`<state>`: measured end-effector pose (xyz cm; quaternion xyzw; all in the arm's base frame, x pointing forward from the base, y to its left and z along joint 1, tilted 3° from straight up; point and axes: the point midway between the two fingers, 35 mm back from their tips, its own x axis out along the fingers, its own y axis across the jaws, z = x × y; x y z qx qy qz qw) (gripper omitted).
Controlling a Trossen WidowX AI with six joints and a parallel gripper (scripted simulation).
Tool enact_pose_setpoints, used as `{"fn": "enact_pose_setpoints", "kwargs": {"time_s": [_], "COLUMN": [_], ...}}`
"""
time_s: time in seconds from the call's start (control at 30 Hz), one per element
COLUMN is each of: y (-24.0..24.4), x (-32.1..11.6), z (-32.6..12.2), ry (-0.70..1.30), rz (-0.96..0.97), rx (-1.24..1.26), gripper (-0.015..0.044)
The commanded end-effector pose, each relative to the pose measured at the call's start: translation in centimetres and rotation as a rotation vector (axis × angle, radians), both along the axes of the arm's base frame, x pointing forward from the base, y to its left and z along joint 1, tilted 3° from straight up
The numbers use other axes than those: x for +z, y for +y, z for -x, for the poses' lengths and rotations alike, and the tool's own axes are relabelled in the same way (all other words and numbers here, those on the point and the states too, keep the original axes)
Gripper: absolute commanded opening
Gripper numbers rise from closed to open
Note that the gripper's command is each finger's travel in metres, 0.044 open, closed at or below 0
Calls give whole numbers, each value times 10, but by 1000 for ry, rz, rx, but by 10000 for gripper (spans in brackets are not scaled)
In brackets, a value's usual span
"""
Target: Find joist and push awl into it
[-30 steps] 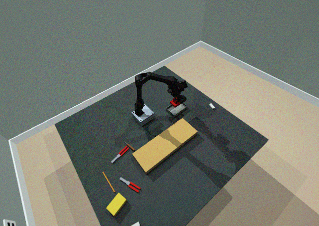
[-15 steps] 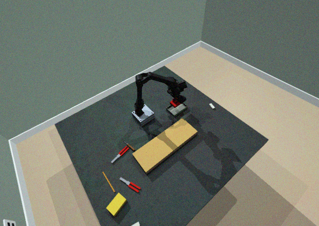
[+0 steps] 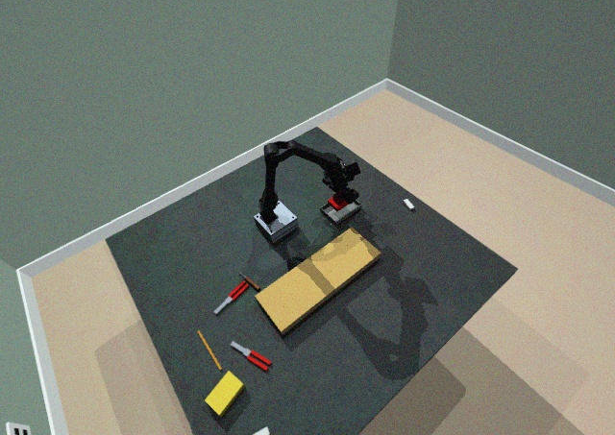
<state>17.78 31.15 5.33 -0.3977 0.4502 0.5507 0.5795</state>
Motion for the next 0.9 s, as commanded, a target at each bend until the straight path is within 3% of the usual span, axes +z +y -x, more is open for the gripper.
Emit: {"fn": "enact_pose_setpoints", "kwargs": {"time_s": [0.0,0.87], "y": [-1,-3], "x": [-9,-50], "z": [2,5], "ry": [6,6], "rz": [0,0], "rx": [-5,-5], "gripper": [0,0]}}
